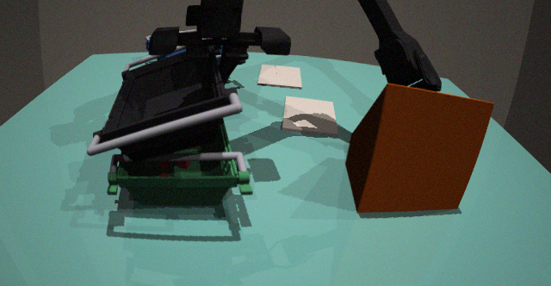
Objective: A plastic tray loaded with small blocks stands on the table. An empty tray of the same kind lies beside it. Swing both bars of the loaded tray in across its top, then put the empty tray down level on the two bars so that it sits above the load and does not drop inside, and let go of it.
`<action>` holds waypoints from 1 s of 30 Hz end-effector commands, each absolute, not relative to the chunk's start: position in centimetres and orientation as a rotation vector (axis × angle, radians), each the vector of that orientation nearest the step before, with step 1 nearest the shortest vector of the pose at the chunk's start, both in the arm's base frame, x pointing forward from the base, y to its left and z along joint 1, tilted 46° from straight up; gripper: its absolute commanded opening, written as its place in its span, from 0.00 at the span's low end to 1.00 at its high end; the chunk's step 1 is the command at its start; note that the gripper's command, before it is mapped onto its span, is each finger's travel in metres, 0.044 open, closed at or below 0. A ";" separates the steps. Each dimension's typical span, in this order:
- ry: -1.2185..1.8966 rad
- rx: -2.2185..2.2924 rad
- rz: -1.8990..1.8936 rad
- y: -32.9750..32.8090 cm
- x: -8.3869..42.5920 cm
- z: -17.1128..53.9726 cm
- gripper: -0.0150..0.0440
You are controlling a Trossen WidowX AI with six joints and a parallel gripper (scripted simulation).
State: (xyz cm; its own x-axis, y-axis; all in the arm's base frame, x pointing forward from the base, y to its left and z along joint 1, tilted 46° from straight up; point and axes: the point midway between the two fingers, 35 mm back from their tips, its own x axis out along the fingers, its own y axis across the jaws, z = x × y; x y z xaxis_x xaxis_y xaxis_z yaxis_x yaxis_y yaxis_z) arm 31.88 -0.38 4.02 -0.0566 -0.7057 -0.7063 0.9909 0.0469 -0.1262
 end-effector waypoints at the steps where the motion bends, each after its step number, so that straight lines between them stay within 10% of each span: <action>1: 0.741 0.500 -1.506 -0.9 31.4 3.7 0.25; 30: 0.741 0.499 -1.506 -1.4 31.0 3.3 0.25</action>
